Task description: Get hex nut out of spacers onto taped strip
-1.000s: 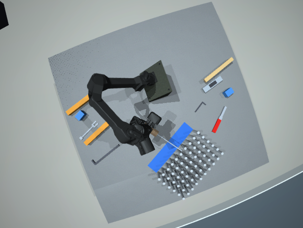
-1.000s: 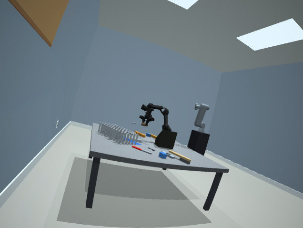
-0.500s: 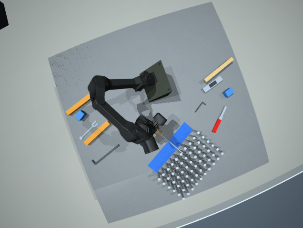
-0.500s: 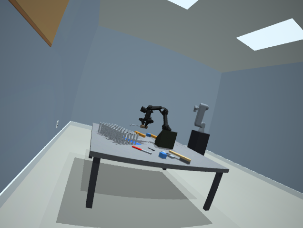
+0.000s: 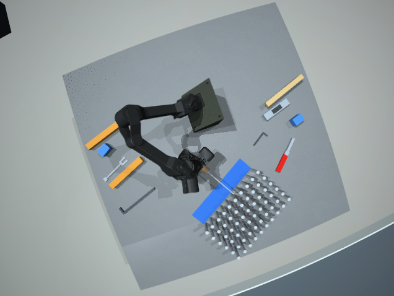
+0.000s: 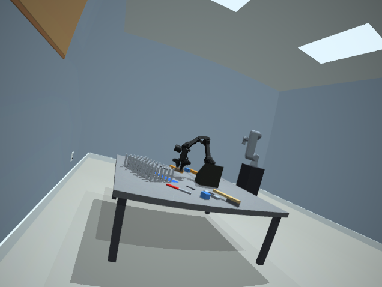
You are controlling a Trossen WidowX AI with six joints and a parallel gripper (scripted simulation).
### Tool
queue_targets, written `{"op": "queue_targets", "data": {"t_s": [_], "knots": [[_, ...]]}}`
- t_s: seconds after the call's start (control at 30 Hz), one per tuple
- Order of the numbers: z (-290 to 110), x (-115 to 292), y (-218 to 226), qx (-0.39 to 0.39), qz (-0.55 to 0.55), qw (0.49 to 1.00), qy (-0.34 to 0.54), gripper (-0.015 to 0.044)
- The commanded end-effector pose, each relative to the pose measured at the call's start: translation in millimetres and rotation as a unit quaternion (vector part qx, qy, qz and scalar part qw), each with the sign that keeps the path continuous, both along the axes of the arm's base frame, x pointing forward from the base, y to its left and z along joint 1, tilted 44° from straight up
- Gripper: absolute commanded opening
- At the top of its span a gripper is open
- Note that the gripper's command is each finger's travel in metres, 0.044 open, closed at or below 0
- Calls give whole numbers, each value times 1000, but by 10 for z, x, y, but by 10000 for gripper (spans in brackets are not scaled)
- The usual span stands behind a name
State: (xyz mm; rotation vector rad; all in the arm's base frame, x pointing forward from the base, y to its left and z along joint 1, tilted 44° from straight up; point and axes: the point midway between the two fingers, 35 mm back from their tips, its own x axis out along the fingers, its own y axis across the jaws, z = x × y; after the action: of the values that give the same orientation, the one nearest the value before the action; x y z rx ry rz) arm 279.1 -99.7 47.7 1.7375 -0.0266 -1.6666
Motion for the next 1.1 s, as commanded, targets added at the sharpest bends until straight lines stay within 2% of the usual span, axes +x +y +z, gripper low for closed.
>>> {"op": "queue_targets", "data": {"t_s": [0.0,1.07], "knots": [[-169,-66,-141,0,3,1000,3,0],[-290,28,-191,-2,2,1000,1,0]]}}
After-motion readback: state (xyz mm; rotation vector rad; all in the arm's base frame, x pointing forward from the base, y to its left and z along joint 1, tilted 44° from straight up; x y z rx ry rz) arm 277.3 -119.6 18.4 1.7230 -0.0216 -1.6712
